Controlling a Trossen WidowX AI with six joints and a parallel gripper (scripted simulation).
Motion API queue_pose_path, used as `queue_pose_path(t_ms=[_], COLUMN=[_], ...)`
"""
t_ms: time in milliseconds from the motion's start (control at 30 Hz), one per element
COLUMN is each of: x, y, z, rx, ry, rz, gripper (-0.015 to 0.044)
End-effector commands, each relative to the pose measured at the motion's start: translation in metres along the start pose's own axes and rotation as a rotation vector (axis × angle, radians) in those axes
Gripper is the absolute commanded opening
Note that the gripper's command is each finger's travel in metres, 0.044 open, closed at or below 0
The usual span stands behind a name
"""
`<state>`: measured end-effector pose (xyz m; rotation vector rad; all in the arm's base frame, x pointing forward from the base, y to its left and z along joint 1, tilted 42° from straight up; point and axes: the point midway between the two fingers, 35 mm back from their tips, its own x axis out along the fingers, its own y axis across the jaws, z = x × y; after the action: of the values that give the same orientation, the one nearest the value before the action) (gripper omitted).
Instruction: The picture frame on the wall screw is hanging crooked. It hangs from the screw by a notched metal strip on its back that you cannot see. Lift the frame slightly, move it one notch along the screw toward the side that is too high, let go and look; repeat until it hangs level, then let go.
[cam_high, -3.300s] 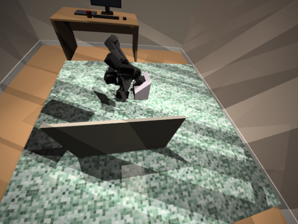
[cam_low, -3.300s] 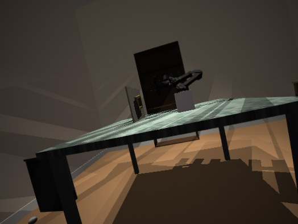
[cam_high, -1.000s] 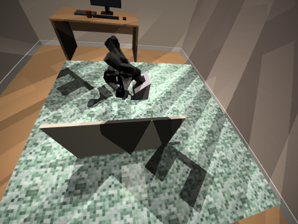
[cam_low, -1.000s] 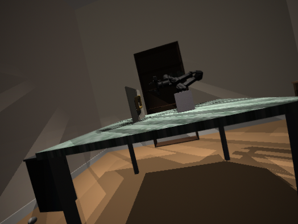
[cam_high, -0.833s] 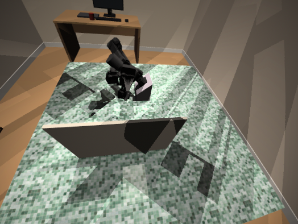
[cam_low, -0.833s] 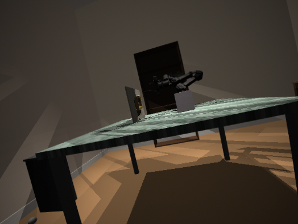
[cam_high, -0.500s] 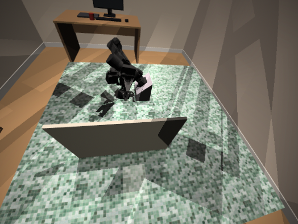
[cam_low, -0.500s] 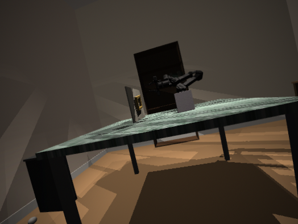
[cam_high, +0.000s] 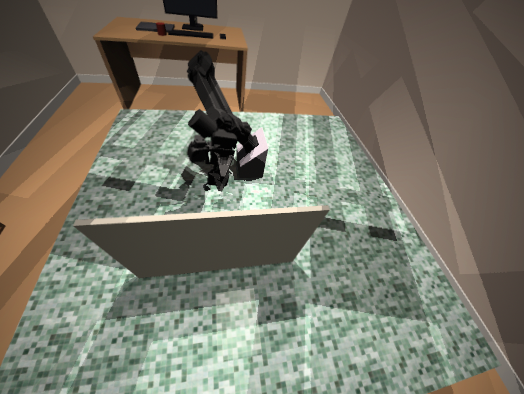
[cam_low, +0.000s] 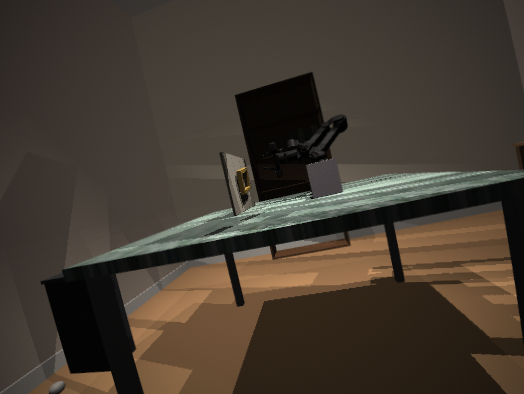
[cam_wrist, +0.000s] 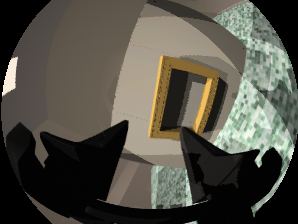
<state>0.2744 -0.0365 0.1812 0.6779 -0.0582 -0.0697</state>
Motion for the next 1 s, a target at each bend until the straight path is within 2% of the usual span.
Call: queue_pose_path(t_ms=[0,633,767,967], x=[-0.002,-0.001,0.012,0.052], y=[-0.014,-0.014,-0.012,-0.011], z=[-0.005,-0.005,-0.002,0.000], rx=[0.011,0.011,0.011,0.011], ry=[0.011,0.011,0.010,0.009], rz=[0.003,0.003,0.003,0.005], gripper=[0.0260,0.0260,0.0260,0.0260])
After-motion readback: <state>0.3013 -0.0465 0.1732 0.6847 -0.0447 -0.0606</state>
